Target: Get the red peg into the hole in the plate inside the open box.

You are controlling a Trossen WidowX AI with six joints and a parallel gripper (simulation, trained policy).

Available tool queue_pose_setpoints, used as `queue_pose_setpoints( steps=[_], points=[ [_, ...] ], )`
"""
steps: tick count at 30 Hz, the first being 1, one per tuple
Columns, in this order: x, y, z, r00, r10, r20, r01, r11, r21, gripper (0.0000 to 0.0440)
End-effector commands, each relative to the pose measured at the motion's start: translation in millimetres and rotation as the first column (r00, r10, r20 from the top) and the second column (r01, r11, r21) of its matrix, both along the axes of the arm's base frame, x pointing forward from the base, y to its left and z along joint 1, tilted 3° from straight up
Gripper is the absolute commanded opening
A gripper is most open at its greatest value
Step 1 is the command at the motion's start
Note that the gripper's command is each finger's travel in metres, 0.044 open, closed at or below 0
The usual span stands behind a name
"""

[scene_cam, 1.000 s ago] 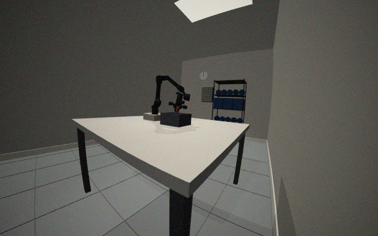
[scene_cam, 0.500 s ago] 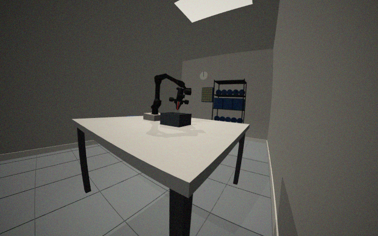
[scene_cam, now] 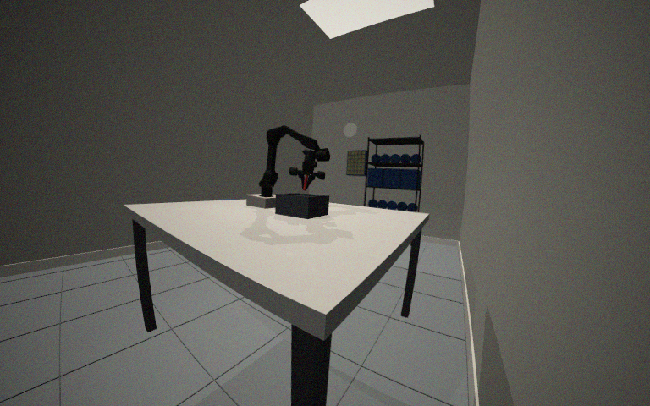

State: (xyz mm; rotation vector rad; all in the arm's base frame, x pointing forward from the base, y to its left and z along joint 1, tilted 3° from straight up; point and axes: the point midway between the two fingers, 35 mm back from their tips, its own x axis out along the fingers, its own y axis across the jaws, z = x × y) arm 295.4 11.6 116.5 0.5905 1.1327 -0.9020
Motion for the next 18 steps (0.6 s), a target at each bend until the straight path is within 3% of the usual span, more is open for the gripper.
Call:
queue_pose_setpoints(
  steps=[1,18],
  points=[
    [10.7,-14.4,-4.9,1.000,0.002,0.003,-0.002,1.000,0.001,0.0000],
    [34.0,-47.6,-44.1,0.992,0.121,-0.041,-0.117,0.990,0.075,0.0000]
  ],
)
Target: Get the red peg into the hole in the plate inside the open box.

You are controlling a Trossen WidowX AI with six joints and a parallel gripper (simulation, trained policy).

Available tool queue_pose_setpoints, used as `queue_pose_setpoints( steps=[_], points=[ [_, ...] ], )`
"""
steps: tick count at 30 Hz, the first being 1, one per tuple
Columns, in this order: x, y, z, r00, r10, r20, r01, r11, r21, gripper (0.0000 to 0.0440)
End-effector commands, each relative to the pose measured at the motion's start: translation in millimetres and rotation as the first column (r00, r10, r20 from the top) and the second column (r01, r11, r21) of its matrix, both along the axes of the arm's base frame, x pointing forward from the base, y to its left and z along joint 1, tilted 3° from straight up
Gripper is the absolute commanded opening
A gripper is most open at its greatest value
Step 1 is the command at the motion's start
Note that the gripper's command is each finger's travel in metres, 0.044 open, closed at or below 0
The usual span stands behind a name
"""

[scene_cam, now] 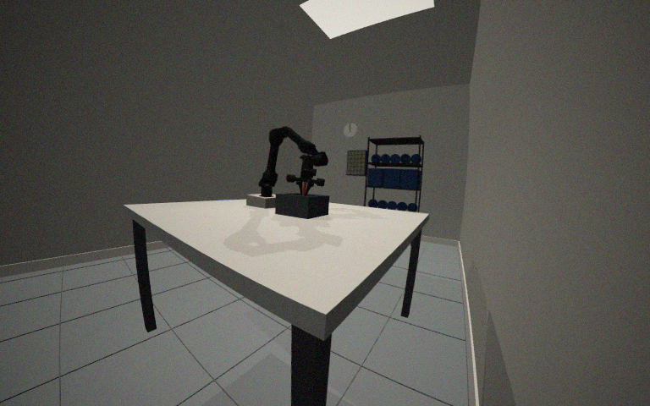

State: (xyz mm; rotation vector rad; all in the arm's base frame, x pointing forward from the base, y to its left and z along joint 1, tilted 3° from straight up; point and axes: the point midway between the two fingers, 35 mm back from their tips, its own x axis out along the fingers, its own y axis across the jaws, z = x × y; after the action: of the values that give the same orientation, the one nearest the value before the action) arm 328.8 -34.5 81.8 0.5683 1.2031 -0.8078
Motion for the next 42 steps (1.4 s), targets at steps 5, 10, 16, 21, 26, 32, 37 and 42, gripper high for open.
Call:
queue_pose_setpoints(
  steps=[5,10,16,21,26,32,37,42],
  points=[
    [0.8,-2.5,-22.9,0.996,0.073,-0.046,-0.071,0.996,0.048,0.0066],
    [4.3,-6.3,-28.4,0.994,0.090,-0.060,-0.086,0.994,0.070,0.0158],
    [22.3,-9.7,-18.5,0.992,0.120,-0.031,-0.116,0.989,0.090,0.0246],
    [34.9,-13.4,-13.6,0.991,0.124,-0.041,-0.119,0.987,0.110,0.0372],
    [52.1,-10.1,-2.9,0.991,0.136,-0.017,-0.132,0.980,0.151,0.0440],
    [74.1,-2.1,13.7,0.986,0.165,0.038,-0.169,0.968,0.188,0.0440],
    [91.7,5.7,28.0,0.977,0.191,0.091,-0.206,0.956,0.207,0.0440],
    [93.1,6.3,29.1,0.977,0.193,0.095,-0.209,0.956,0.208,0.0440]
  ],
)
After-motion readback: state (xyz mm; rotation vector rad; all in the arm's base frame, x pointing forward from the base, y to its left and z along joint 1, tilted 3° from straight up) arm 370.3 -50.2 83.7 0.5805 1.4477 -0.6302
